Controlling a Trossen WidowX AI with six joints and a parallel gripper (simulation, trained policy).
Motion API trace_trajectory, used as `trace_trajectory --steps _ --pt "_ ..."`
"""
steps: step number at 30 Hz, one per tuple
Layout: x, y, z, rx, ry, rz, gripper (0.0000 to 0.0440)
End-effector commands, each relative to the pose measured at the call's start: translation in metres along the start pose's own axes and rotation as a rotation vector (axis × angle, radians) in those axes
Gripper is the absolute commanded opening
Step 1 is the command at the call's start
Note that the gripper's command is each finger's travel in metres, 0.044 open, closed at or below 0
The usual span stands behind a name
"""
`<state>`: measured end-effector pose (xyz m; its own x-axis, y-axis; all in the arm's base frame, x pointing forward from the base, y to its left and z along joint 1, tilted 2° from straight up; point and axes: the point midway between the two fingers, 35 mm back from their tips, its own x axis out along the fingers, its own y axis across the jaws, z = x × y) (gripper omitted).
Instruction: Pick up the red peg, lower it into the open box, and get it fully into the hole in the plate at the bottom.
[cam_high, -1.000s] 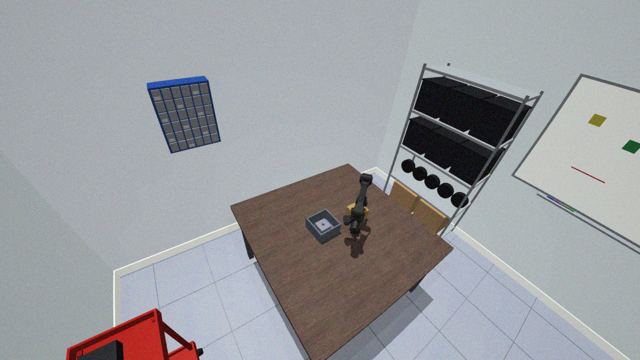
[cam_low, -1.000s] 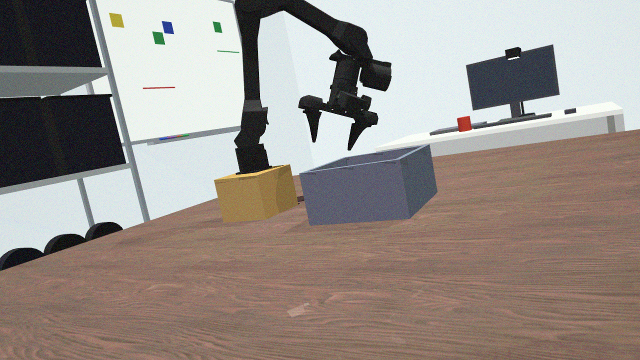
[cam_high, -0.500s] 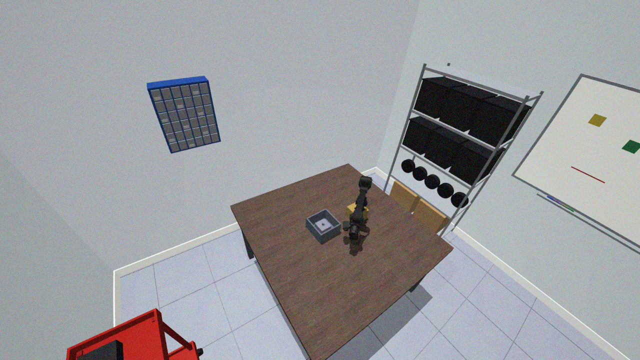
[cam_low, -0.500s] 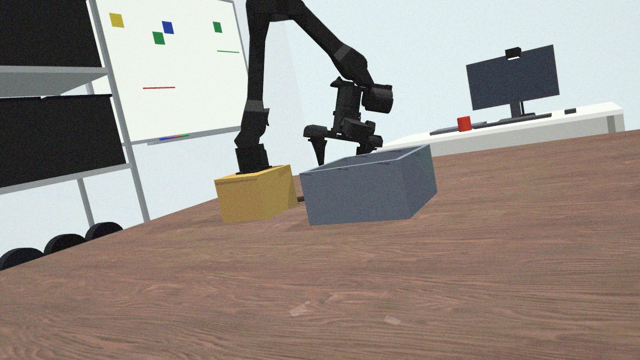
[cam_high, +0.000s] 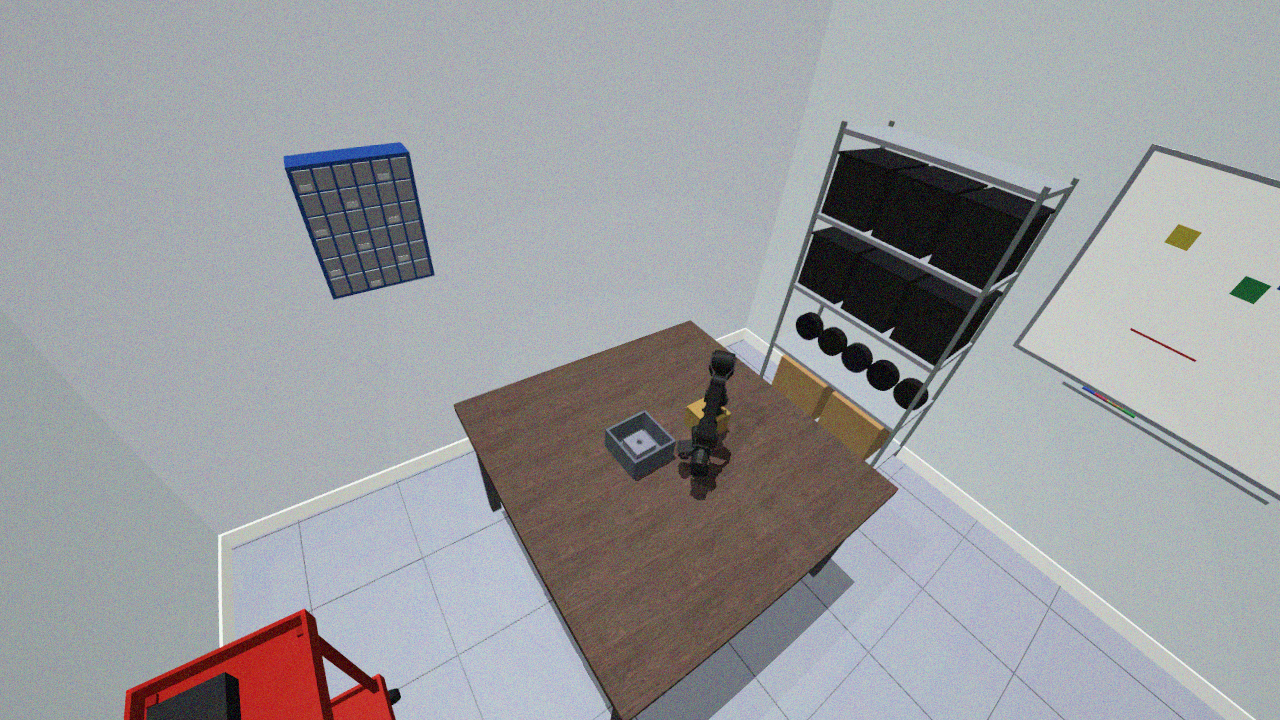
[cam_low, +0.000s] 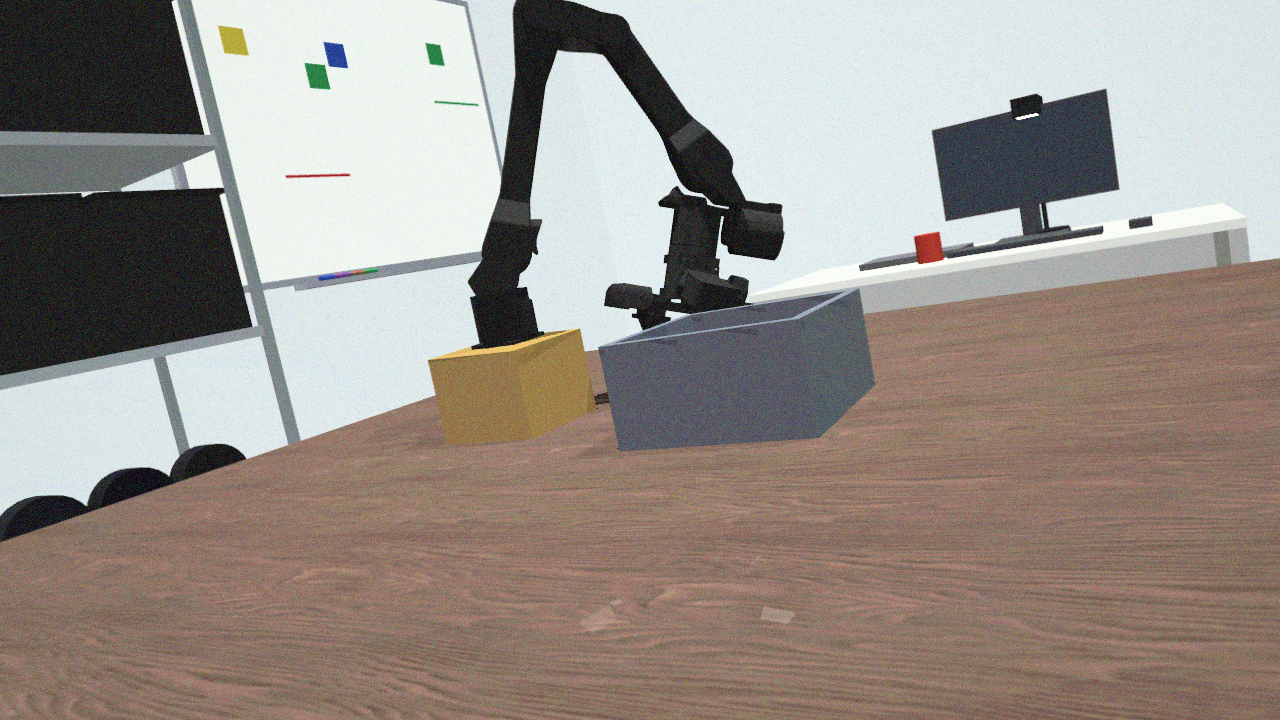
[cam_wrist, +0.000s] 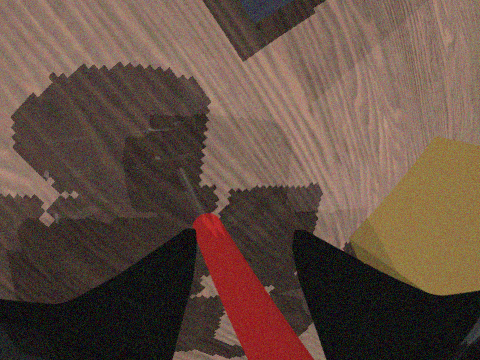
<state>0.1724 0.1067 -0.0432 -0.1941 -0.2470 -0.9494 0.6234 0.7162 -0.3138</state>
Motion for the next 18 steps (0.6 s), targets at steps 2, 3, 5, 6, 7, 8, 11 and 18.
trace_trajectory --steps 2,3,5,6,7,8,11,18 --pt "0.011 -0.005 -0.003 -0.004 0.012 -0.034 0.0075" --pt "0.013 -0.006 -0.003 -0.005 0.015 -0.041 0.0049" --pt "0.015 -0.009 -0.004 -0.009 0.021 -0.057 0.0001" --pt "0.016 -0.01 -0.005 -0.011 0.024 -0.067 0.0" --pt "0.013 -0.009 -0.002 -0.01 0.013 -0.063 0.0" --pt "0.011 -0.008 0.0 -0.01 0.001 -0.059 0.0" --pt "0.003 -0.006 0.006 -0.01 -0.028 -0.05 0.0" --pt "-0.023 -0.005 0.02 0.004 -0.071 -0.028 0.0"
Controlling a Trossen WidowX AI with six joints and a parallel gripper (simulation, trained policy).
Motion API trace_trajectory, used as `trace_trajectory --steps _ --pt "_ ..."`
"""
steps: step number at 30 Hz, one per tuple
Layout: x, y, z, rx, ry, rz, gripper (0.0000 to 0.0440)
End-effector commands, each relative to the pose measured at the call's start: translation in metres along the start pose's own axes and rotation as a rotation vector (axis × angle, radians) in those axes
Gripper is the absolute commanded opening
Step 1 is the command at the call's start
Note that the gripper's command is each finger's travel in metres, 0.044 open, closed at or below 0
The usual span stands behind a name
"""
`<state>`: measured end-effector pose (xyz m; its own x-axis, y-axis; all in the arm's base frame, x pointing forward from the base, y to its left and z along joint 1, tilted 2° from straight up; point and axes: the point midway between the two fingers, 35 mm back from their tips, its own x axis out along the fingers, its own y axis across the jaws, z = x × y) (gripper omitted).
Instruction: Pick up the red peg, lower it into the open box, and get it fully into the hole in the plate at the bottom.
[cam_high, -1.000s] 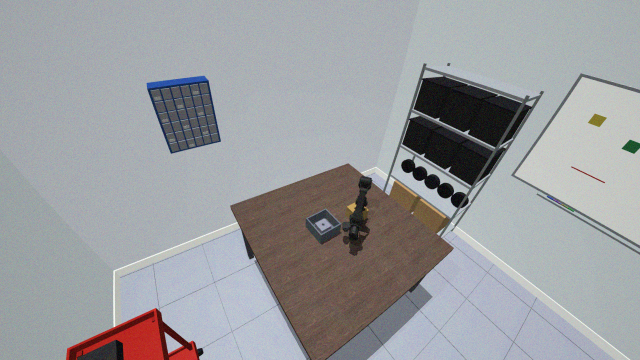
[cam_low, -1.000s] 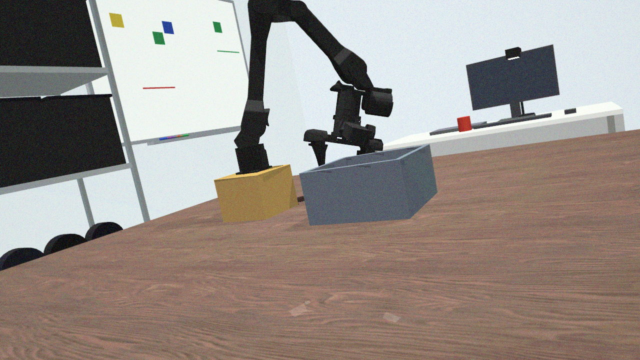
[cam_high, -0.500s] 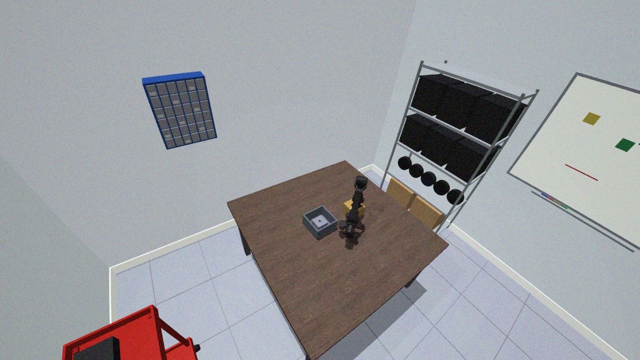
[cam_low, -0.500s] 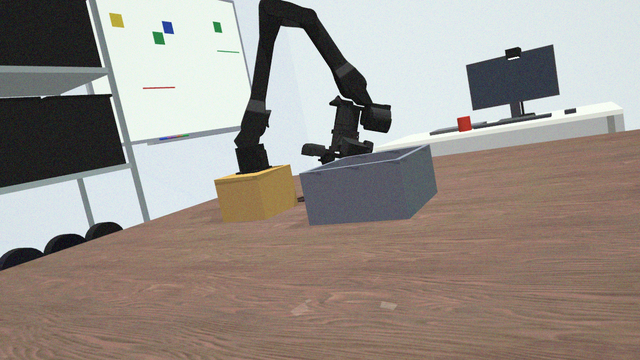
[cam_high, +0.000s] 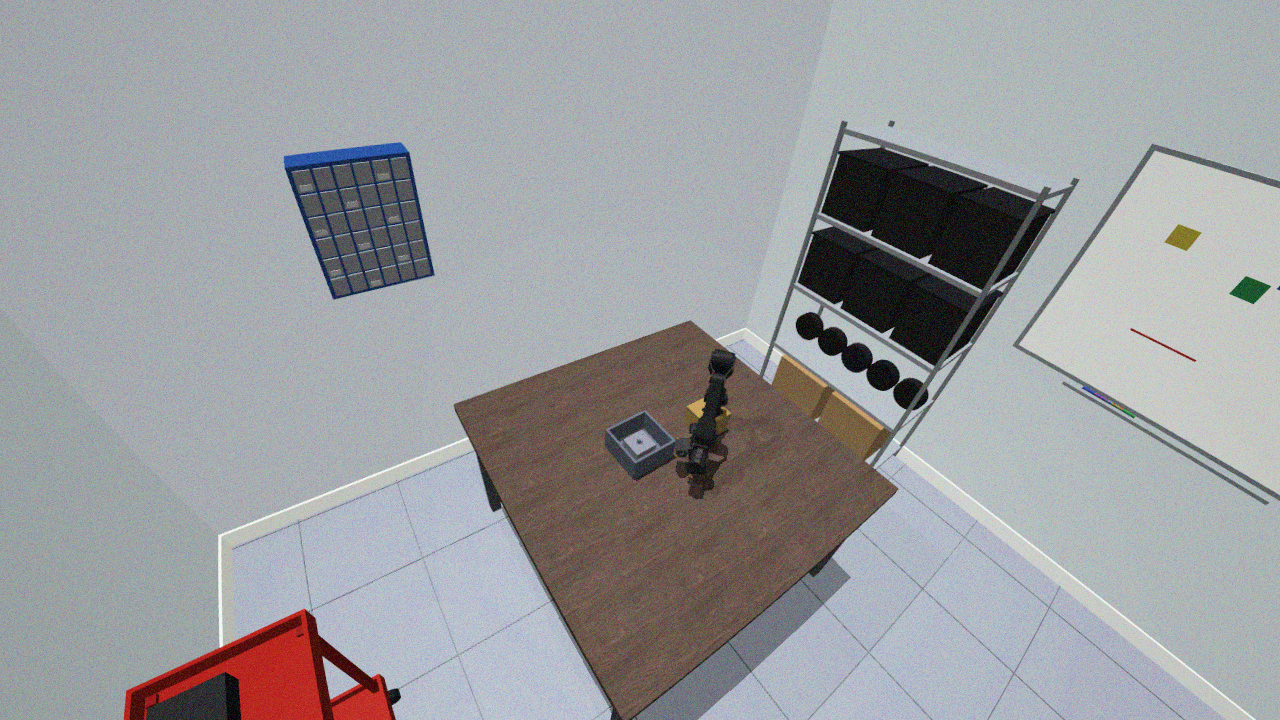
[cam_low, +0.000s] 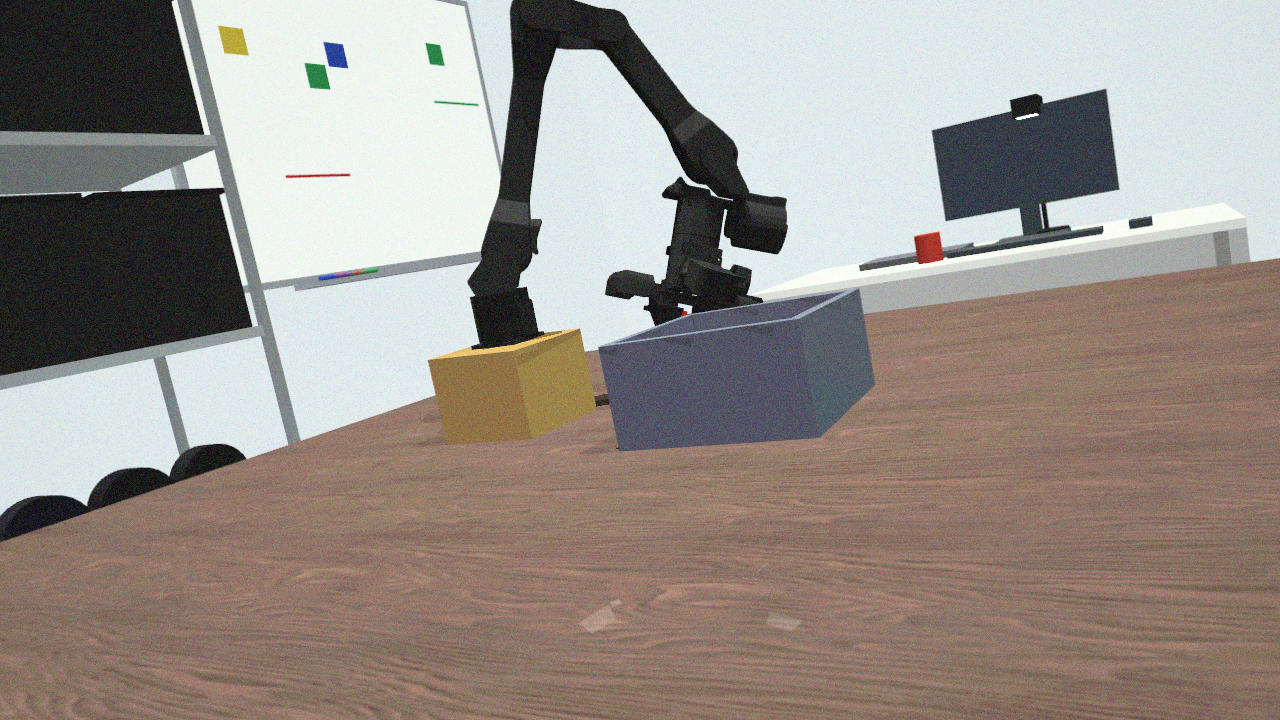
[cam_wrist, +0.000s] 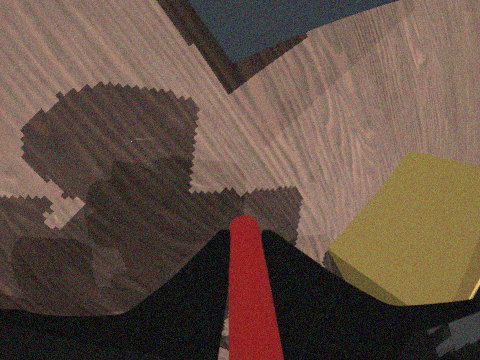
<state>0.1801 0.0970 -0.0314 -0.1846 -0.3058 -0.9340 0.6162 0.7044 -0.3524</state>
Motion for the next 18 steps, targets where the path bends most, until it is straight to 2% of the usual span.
trace_trajectory --steps 1,18 --pt "-0.017 0.0 0.01 0.007 -0.03 0.016 0.0" --pt "-0.081 -0.012 0.06 0.081 -0.124 0.06 0.0"
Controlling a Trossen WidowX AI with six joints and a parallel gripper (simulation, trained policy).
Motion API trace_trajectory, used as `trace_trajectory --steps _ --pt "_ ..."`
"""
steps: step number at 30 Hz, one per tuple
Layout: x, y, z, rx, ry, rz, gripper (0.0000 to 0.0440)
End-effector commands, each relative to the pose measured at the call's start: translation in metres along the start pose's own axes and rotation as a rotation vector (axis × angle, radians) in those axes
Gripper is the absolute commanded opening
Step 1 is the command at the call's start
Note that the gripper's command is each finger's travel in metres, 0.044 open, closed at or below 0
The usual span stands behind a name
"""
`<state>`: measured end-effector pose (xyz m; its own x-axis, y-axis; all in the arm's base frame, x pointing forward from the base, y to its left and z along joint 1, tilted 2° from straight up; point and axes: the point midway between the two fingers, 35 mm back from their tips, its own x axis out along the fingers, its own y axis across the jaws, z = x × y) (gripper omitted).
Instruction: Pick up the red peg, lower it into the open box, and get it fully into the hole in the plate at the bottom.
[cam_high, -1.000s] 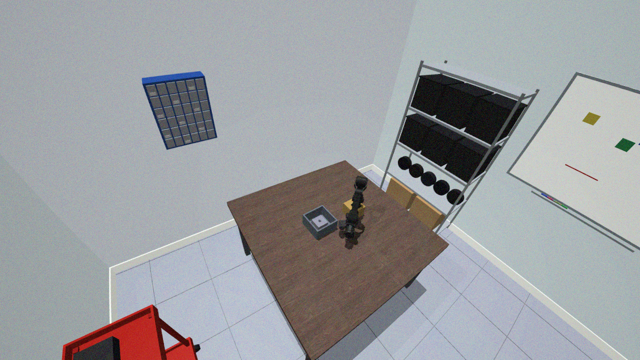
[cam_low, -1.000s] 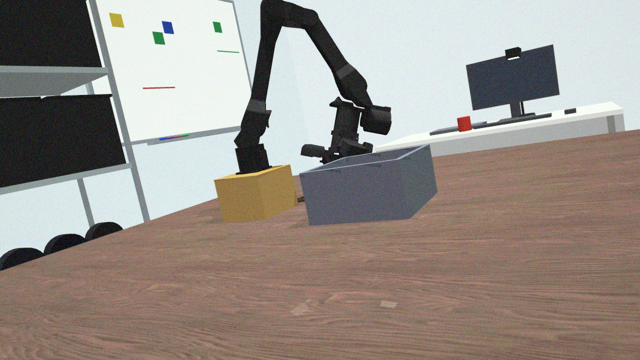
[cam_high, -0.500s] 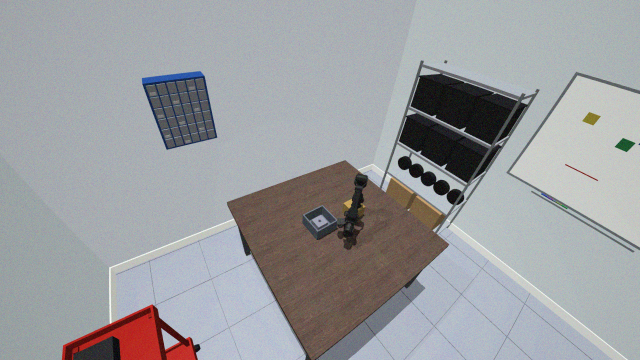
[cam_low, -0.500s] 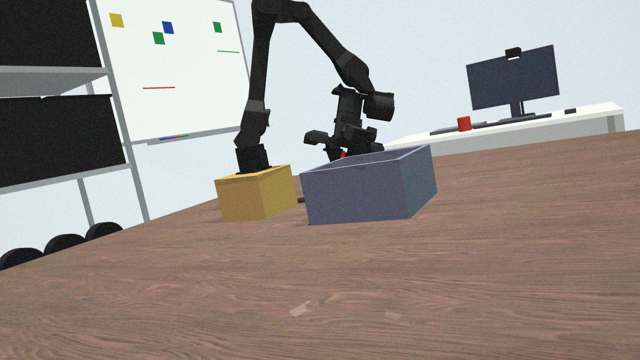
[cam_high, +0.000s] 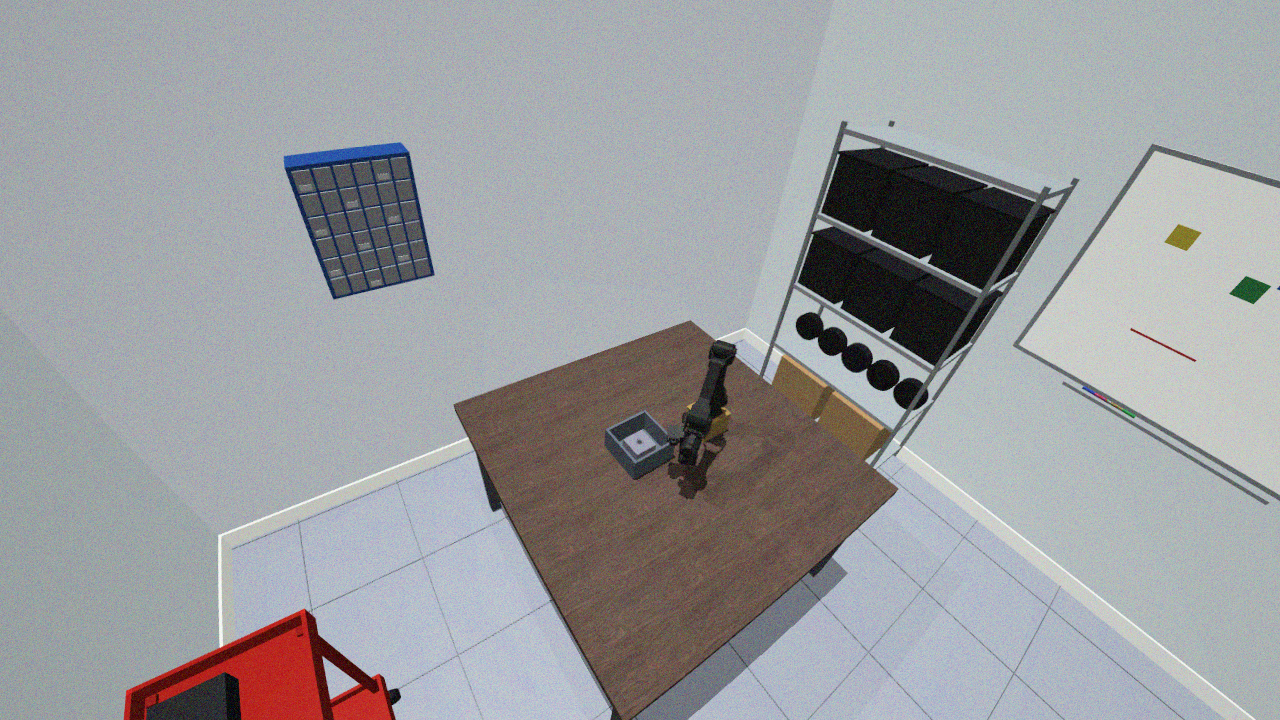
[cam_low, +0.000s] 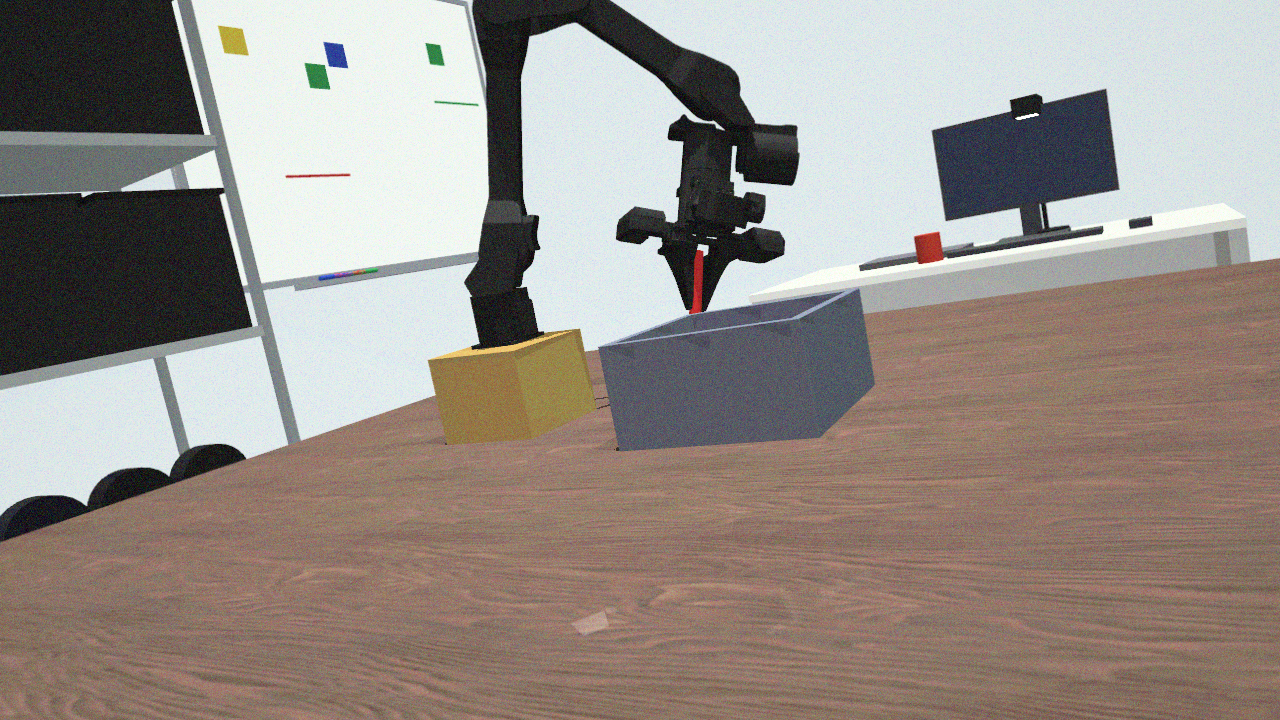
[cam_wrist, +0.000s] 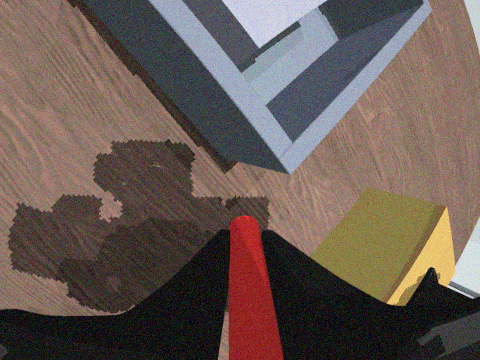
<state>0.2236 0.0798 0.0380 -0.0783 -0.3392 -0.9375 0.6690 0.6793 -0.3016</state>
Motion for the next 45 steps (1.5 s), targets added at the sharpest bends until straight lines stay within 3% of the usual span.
trace_trajectory --steps 1,17,30,40,42,45 --pt "-0.015 -0.001 0.018 0.029 -0.027 0.016 0.0" --pt "-0.026 -0.018 0.091 0.198 -0.048 0.04 0.0" --pt "0.005 -0.026 0.145 0.221 -0.013 0.079 0.0" --pt "0.038 -0.023 0.163 0.154 0.034 0.133 0.0" --pt "0.045 -0.022 0.162 0.133 0.051 0.139 0.0015" --pt "0.055 -0.02 0.159 0.104 0.078 0.146 0.0077"
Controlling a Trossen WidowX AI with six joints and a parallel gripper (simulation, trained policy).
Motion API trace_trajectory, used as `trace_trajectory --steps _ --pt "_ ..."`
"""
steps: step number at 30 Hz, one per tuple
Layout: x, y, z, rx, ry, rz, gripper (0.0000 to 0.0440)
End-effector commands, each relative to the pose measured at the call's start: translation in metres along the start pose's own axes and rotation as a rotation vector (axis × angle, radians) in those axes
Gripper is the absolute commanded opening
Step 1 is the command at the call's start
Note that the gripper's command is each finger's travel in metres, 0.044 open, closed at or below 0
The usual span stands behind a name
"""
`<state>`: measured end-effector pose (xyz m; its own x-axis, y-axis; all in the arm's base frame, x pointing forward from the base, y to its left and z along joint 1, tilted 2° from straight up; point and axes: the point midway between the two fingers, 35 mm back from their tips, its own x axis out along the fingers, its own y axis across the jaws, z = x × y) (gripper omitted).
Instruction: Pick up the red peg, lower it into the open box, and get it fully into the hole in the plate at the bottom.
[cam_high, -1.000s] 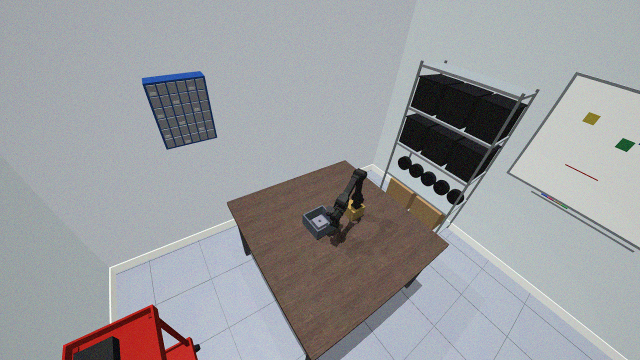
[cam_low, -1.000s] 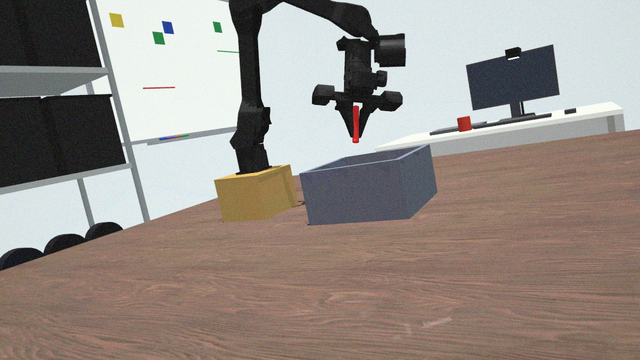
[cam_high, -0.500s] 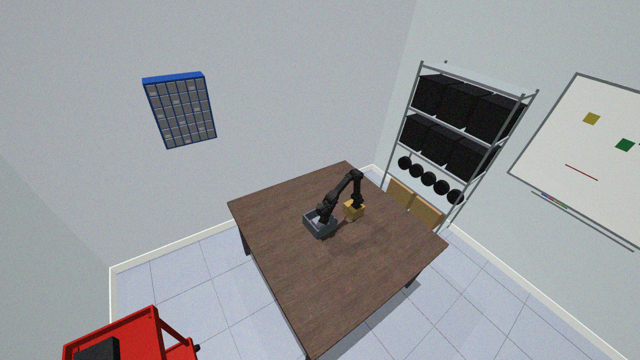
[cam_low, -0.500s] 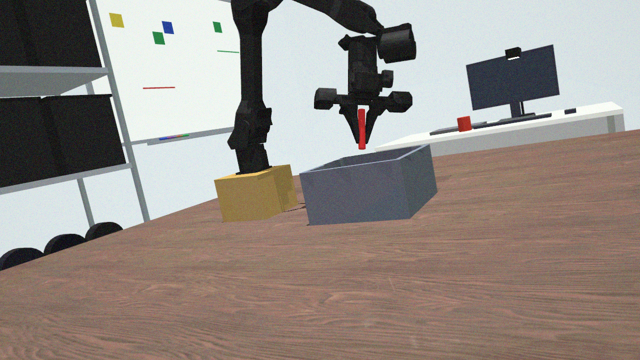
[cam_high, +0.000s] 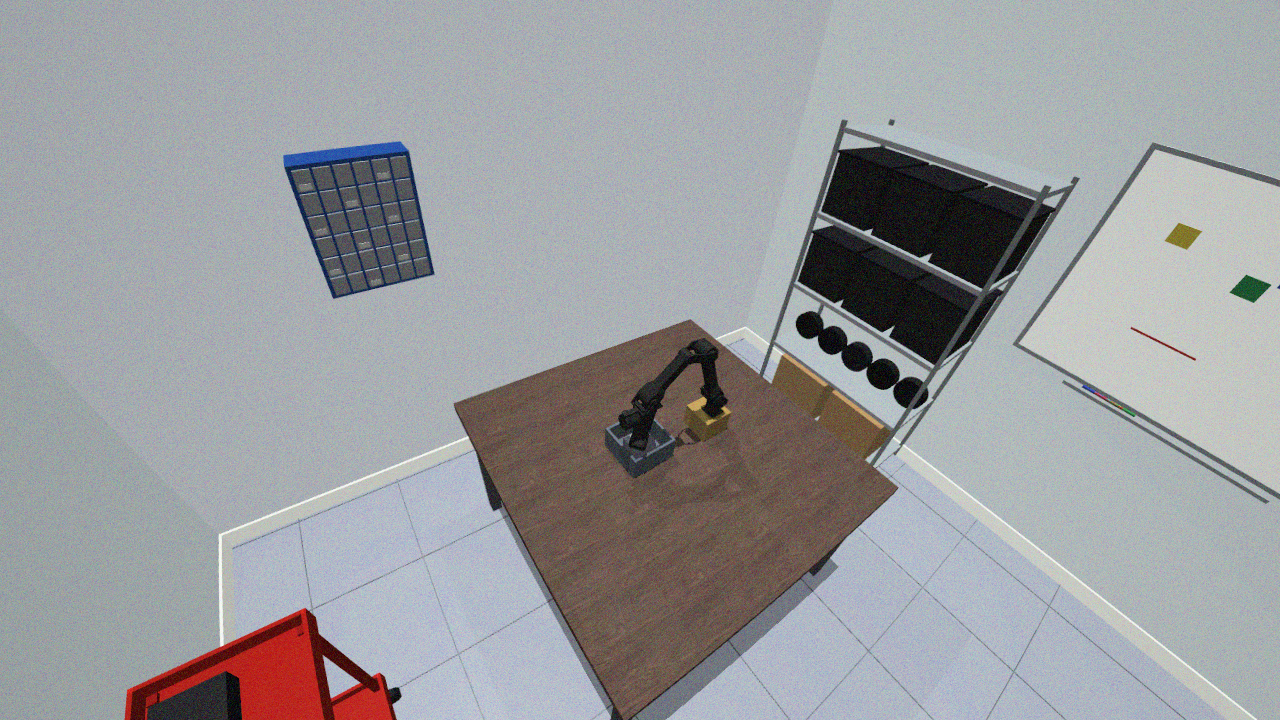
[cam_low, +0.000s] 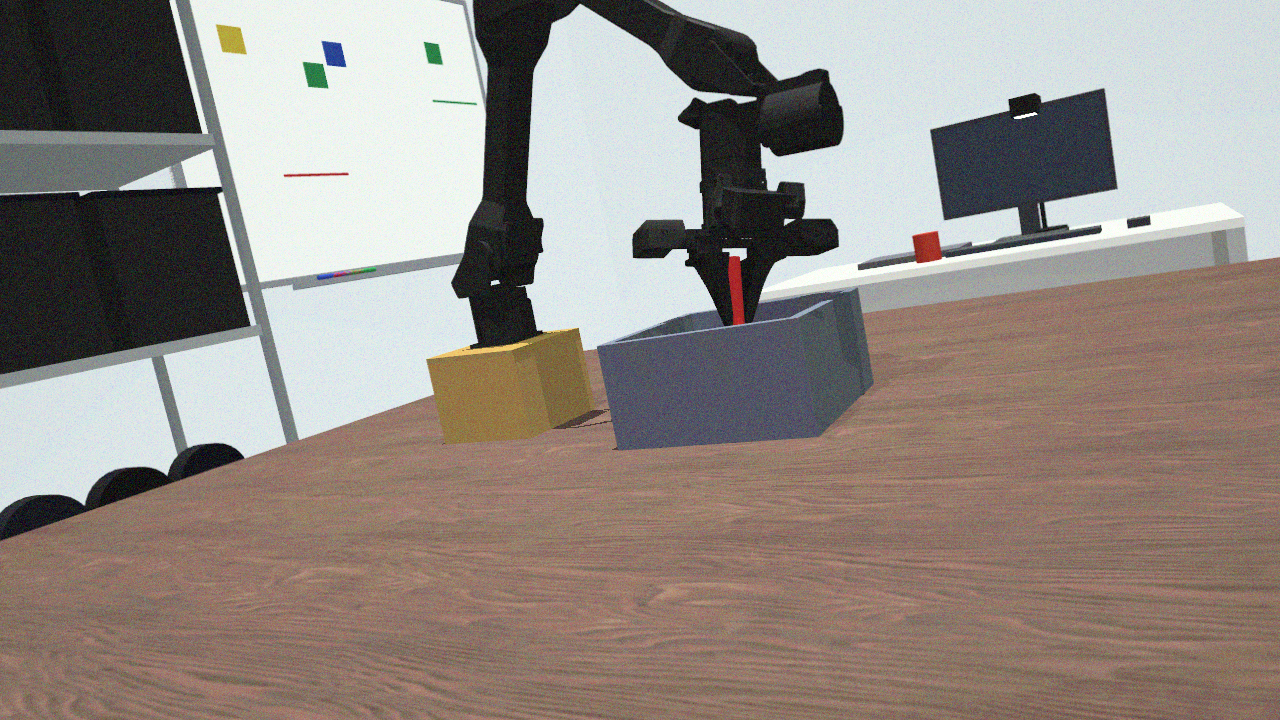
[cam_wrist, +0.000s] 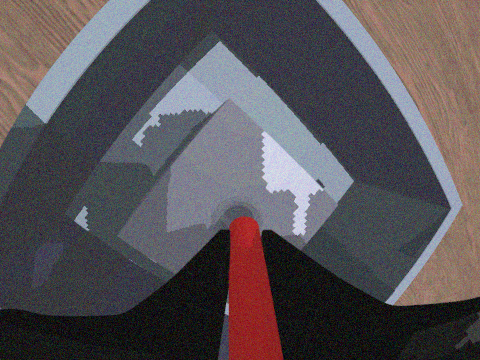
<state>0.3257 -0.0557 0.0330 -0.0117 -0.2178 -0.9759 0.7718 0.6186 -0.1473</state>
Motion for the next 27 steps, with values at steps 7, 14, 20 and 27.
trace_trajectory --steps 7,14,20,27 --pt "0.024 0.001 0.007 -0.079 0.054 0.026 0.0165" --pt "0.011 0.009 0.023 -0.12 0.055 0.054 0.0172" --pt "0.001 0.015 0.029 -0.142 0.085 0.06 0.0178" --pt "-0.007 0.02 0.033 -0.156 0.113 0.053 0.0176"
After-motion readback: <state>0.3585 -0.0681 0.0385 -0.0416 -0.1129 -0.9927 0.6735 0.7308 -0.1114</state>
